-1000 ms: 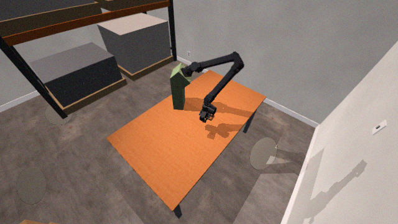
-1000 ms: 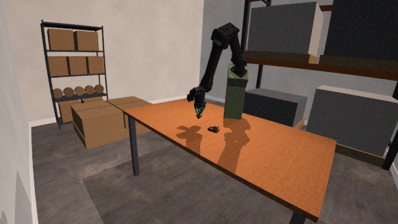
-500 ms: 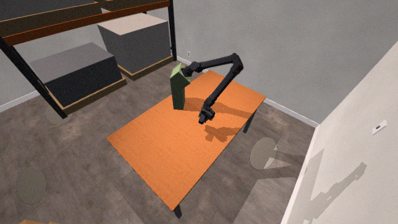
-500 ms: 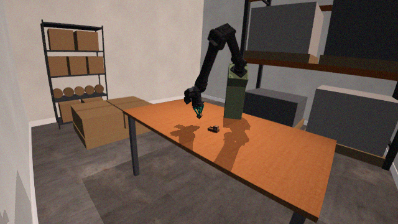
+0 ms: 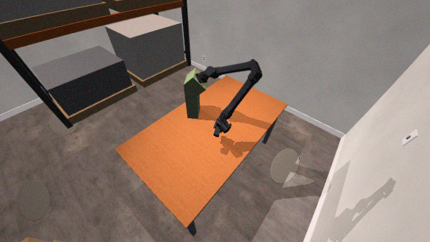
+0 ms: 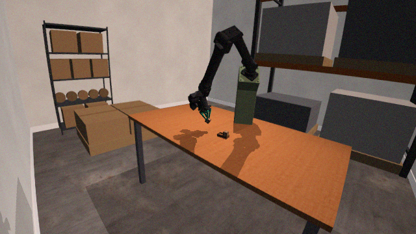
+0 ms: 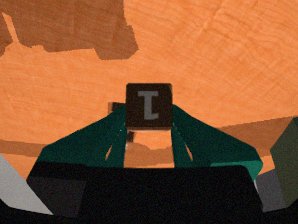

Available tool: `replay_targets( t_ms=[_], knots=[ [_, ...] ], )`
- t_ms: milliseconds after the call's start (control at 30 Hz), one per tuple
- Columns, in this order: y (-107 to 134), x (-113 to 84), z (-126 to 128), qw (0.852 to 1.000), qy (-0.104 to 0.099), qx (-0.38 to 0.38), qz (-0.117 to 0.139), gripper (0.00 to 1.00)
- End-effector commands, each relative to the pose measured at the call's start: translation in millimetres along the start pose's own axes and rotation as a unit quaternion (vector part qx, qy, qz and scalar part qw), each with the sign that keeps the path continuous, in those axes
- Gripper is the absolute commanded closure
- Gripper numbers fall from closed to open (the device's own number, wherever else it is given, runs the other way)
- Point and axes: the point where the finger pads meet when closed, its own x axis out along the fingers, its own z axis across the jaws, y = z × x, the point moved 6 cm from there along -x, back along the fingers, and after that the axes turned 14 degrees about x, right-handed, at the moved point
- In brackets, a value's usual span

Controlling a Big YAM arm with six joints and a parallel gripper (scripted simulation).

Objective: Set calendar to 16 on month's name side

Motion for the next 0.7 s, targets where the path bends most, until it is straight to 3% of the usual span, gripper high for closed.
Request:
replay_targets(
  t_ms=[0, 233, 667],
  knots=[
    [-17.3, -4.1, -8.4, 1.0, 0.015, -0.003, 0.019, 0.72],
    [-25.8, -5.6, -4.6, 0.996, 0.024, 0.0, 0.088, 0.72],
    [-25.7, -0.8, -3.9, 0.993, 0.035, -0.003, 0.112, 0.72]
  ],
)
